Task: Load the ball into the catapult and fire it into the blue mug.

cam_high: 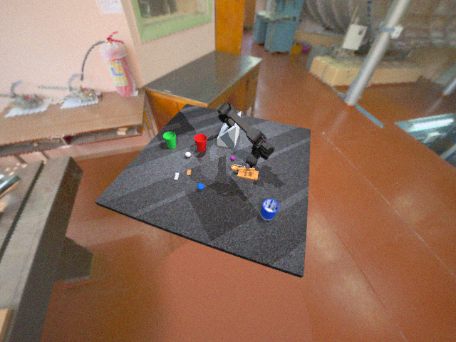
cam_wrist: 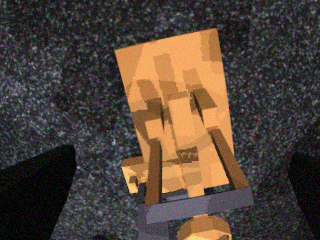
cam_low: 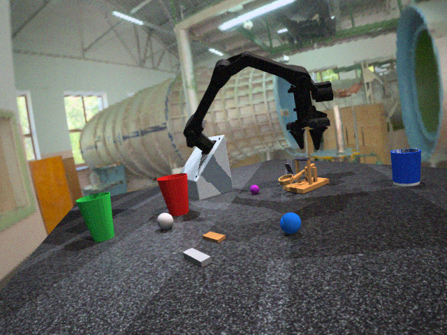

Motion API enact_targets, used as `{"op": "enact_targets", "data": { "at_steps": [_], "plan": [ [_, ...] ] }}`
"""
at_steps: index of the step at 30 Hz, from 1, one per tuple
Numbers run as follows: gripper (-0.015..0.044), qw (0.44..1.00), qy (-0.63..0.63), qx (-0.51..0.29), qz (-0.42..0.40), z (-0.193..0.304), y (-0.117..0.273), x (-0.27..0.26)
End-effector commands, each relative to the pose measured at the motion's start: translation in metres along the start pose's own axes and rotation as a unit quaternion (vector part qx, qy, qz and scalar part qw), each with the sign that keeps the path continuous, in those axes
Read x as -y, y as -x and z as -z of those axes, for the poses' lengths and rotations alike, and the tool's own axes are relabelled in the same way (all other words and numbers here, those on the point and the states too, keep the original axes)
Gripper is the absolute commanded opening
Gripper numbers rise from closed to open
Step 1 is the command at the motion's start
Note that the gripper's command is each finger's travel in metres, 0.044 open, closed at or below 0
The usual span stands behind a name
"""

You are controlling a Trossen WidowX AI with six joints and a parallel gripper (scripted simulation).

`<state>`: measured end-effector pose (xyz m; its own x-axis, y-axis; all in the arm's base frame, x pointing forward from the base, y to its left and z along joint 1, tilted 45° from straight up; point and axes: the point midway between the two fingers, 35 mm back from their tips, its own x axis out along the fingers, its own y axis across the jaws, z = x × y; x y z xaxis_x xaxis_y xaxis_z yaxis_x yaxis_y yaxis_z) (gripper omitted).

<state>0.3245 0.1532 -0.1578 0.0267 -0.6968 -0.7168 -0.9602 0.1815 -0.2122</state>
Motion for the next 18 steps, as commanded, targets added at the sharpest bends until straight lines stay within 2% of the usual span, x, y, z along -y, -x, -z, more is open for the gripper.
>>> {"op": "enact_targets", "data": {
  "at_steps": [1,6,11,18],
  "plan": [
    [0.044,0.998,0.058,0.0,0.003,0.0,0.002,0.001],
    [0.044,0.997,0.072,0.0,0.003,0.0,0.0,0.001],
    [0.044,0.992,0.127,-0.001,0.002,0.001,-0.043,0.002],
    [0.044,0.992,0.129,-0.001,0.002,0.001,-0.047,0.002]
  ]
}}
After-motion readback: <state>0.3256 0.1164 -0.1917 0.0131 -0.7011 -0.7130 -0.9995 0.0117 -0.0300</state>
